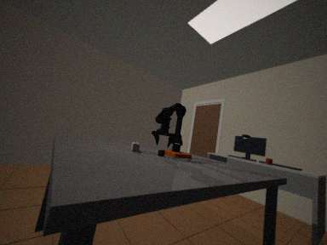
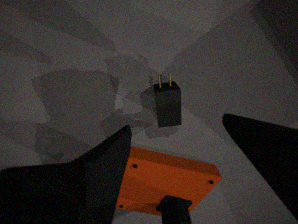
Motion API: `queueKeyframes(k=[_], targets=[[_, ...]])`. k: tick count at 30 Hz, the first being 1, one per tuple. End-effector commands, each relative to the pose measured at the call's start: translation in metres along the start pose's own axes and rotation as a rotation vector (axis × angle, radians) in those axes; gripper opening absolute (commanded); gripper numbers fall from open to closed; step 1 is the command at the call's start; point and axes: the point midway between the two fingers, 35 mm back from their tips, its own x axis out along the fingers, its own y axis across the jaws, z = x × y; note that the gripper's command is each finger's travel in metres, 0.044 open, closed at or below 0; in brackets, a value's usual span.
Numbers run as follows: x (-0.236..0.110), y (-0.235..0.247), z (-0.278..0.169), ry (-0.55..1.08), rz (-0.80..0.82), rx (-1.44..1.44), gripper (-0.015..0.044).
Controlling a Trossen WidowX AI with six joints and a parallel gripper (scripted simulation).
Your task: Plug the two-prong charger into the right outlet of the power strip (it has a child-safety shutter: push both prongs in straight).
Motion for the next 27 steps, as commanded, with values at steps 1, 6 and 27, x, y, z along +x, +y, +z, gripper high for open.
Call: queueKeyframes(k=[1,6,27], targets=[[0.01,0.001,-0.001,0.016,0.006,0.006,0.044],[0.015,0.001,-0.001,0.016,0.006,0.006,0.044],[0.048,0.002,0.002,0.016,0.006,0.006,0.044]])
